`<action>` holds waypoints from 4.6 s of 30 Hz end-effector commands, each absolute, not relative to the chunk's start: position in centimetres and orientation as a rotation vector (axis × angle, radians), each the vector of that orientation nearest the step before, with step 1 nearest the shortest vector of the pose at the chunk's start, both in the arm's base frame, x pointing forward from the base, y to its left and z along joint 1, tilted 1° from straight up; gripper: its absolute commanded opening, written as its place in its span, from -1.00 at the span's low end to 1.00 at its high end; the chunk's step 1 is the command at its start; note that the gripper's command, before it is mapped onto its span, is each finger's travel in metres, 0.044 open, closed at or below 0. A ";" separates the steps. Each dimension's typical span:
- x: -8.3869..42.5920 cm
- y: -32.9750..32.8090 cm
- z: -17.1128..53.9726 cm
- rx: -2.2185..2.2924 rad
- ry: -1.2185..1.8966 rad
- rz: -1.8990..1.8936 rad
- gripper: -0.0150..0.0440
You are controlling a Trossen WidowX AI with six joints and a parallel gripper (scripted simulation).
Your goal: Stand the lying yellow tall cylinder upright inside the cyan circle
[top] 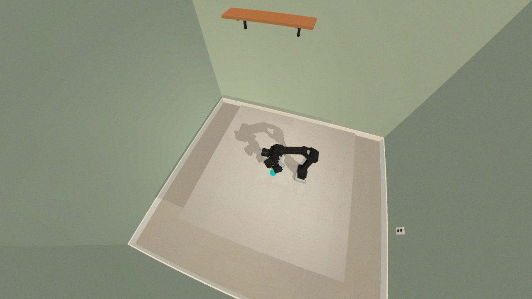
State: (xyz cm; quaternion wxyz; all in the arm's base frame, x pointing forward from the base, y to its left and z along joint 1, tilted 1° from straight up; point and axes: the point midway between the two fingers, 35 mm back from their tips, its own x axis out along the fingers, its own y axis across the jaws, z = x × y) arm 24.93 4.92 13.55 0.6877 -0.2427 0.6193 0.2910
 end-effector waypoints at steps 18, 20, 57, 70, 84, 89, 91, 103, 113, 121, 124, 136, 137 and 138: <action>25.5 4.9 12.5 -0.411 1.266 0.686 -0.14; 25.6 4.9 12.5 -0.399 1.255 0.689 -0.14; 26.6 4.5 11.5 -0.218 1.023 0.728 -0.14; 26.8 4.3 11.4 -0.170 0.935 0.739 -0.14; 26.9 4.0 11.4 -0.127 0.838 0.750 -0.14; 26.9 3.8 11.5 -0.114 0.803 0.753 -0.14; 26.9 3.8 11.5 -0.109 0.789 0.754 -0.14; 26.8 3.5 11.6 -0.083 0.703 0.762 -0.14; 26.6 3.2 11.7 -0.067 0.632 0.768 -0.14; 26.4 3.0 11.9 -0.056 0.575 0.772 -0.14; 26.3 3.0 11.9 -0.052 0.553 0.774 -0.14; 25.9 2.7 12.2 -0.040 0.468 0.781 -0.14; 25.9 2.7 12.2 -0.039 0.461 0.782 -0.14; 25.8 2.7 12.3 -0.038 0.454 0.783 -0.14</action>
